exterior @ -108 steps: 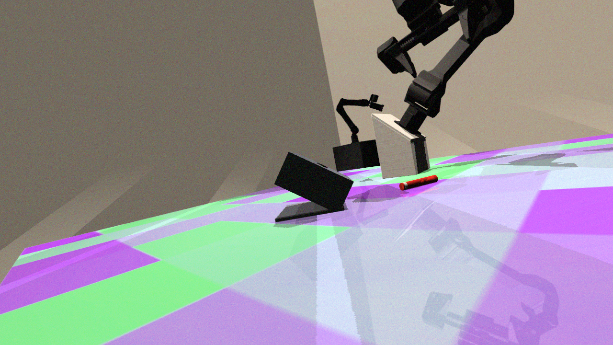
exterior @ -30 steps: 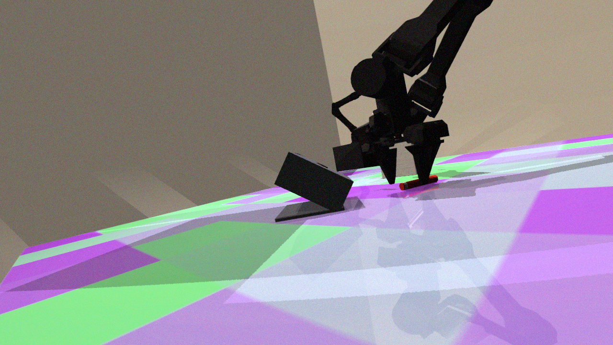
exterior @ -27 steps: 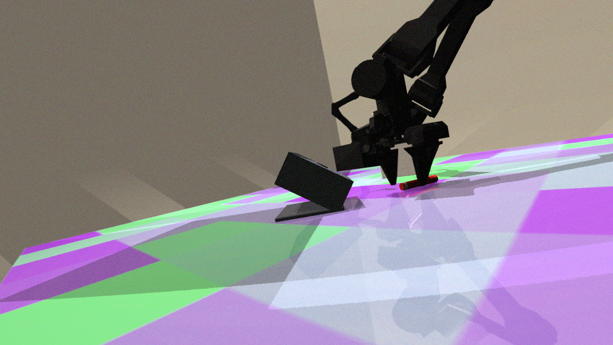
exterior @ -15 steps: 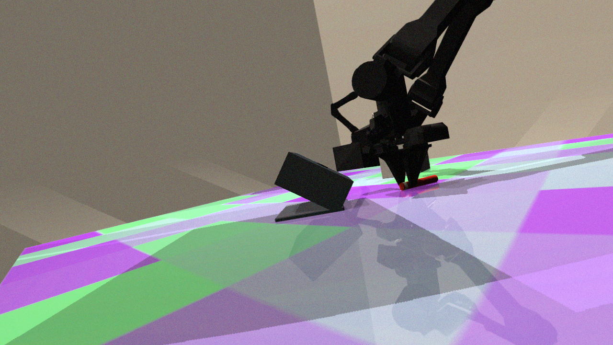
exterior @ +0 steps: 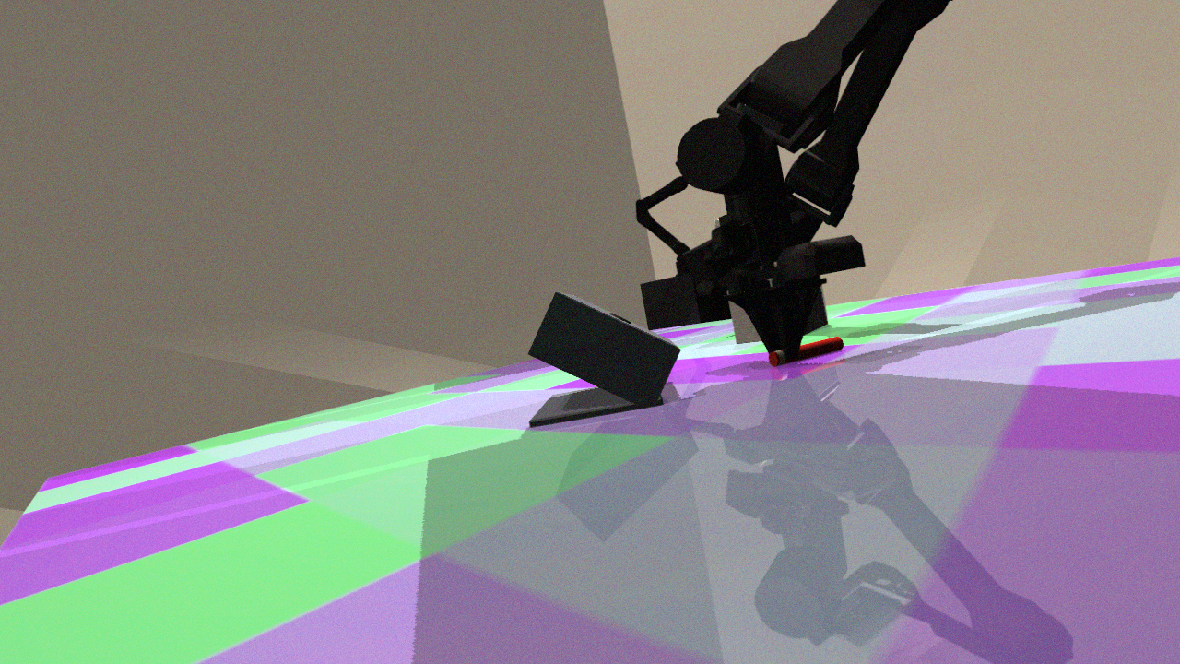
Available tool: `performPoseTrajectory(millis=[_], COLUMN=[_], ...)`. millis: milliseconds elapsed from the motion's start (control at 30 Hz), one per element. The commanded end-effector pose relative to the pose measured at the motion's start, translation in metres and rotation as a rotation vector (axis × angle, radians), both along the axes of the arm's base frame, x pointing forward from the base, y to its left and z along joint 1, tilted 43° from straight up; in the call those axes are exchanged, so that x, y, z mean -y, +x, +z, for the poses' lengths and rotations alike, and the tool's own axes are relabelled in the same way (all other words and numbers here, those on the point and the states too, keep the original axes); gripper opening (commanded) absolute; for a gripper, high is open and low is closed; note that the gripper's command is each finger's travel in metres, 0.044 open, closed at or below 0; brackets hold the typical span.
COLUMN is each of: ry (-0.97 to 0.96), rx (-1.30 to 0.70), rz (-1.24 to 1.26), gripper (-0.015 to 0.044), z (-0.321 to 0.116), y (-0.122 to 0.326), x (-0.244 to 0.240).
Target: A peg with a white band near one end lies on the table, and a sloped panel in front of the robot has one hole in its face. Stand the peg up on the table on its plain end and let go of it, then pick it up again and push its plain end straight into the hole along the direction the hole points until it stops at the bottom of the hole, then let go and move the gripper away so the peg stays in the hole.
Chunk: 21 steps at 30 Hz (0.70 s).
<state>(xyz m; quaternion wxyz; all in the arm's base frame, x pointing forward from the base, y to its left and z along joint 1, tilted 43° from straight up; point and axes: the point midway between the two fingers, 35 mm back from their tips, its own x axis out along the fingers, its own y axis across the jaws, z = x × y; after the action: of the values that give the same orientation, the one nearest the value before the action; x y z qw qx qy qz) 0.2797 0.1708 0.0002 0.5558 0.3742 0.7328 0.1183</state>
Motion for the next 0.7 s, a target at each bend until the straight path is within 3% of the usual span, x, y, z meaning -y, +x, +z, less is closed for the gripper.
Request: performPoseTrajectory(millis=[0,667], ry=[-0.003,-0.043], rx=[-0.002,0.071], rz=[-0.004,-0.061], gripper=[0.0063,0.0049], z=[-0.0006,0.0063], y=[0.0000,-0.0029], x=[0.0001,0.0036])
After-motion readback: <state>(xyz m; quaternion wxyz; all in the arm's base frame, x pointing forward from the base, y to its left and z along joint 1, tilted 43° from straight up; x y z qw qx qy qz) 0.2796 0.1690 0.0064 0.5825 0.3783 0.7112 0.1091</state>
